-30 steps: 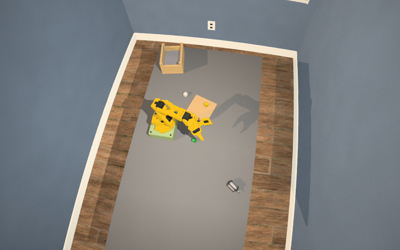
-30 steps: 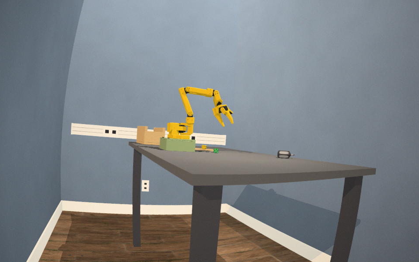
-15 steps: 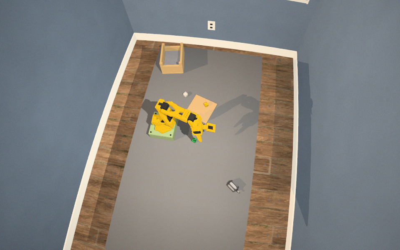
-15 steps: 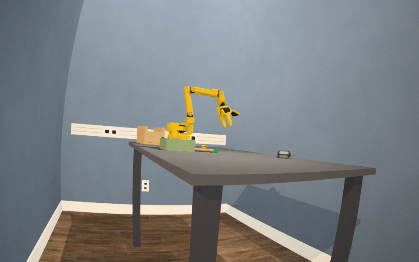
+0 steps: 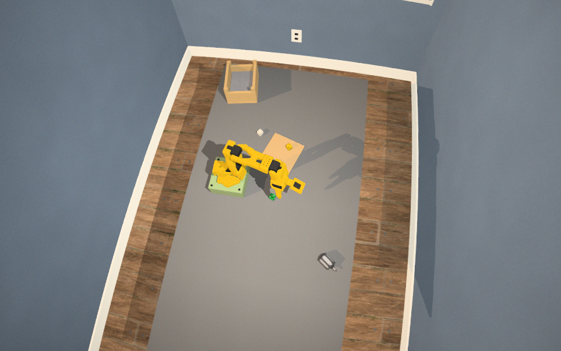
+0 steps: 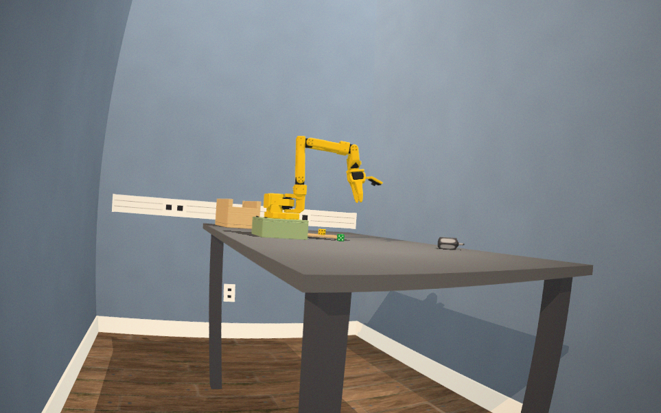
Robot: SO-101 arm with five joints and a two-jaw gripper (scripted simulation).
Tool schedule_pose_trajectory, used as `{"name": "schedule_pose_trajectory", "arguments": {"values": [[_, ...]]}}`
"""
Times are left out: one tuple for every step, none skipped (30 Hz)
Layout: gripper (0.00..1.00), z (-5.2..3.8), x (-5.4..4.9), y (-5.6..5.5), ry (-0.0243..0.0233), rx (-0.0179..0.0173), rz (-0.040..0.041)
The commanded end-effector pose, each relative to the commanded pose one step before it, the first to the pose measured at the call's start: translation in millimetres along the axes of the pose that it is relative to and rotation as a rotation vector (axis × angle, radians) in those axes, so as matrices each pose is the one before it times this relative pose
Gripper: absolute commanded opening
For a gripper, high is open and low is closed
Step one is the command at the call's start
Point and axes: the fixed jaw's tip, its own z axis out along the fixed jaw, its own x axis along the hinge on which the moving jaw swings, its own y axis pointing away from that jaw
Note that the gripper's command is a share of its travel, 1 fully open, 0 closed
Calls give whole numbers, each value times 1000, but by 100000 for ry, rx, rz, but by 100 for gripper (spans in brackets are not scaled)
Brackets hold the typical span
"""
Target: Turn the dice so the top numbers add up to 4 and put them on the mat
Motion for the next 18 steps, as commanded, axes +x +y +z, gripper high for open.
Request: {"name": "schedule_pose_trajectory", "arguments": {"values": [[28, 530, -985, 2629, 2341, -218, 4480], [28, 181, -131, 111, 219, 4, 905], [28, 152, -106, 99, 187, 9, 767], [28, 129, -88, 80, 153, 4, 632], [28, 105, -70, 67, 122, 8, 506], [28, 76, -53, 47, 97, 6, 393], [28, 64, -41, 40, 69, 4, 289], [28, 35, -29, 27, 50, 1, 198], [28, 29, -18, 14, 31, 2, 126], [28, 12, -6, 7, 16, 3, 66], [28, 6, -6, 7, 6, 0, 25], [28, 0, 0, 0, 0, 0, 3], [28, 0, 0, 0, 0, 0, 0], [28, 0, 0, 0, 0, 0, 0], [28, 35, 17, -4, 16, 2, -2], [28, 200, 86, -6, 116, 10, 0], [28, 515, 223, -18, 295, 25, 0], [28, 934, 403, -42, 528, 51, 0]]}}
